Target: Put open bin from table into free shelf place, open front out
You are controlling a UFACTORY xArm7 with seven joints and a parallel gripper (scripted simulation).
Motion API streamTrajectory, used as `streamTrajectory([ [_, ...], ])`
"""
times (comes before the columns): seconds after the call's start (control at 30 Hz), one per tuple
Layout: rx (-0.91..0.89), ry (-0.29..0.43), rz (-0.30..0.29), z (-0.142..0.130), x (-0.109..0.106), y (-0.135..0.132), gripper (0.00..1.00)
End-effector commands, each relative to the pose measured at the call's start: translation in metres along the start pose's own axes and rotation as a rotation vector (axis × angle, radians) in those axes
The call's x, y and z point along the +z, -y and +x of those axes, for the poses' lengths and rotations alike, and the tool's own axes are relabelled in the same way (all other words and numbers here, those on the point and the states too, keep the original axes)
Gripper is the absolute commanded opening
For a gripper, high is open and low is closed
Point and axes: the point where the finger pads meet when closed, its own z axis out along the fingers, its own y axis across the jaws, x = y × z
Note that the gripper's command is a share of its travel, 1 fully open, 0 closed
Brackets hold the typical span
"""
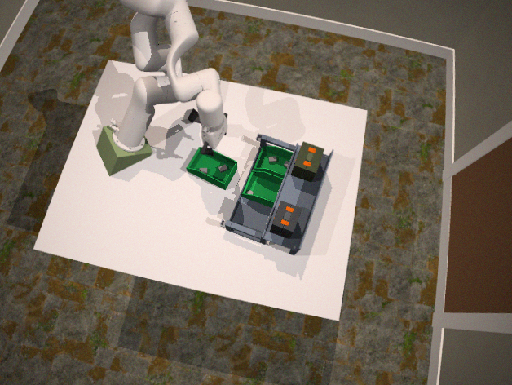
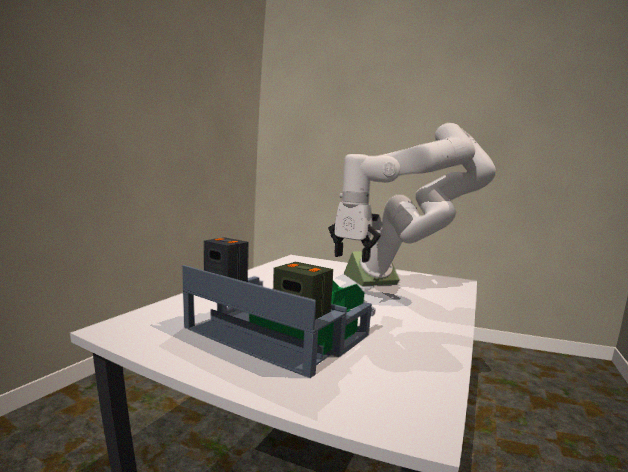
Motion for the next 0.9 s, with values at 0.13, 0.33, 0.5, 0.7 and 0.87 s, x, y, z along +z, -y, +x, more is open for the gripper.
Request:
streamTrajectory([
  [0.13, -0.001, 0.004, 0.001, -0.0011, -0.0054, 0.0, 1.0],
  [0.33, -0.001, 0.004, 0.001, -0.0011, -0.0054, 0.0, 1.0],
  [0.5, -0.001, 0.003, 0.001, -0.001, -0.007, 0.0001, 1.0],
  [0.7, -0.001, 0.004, 0.001, -0.001, -0.008, 0.0001, 1.0],
  [0.87, -0.001, 0.004, 0.001, -0.001, -0.008, 0.0001, 1.0],
])
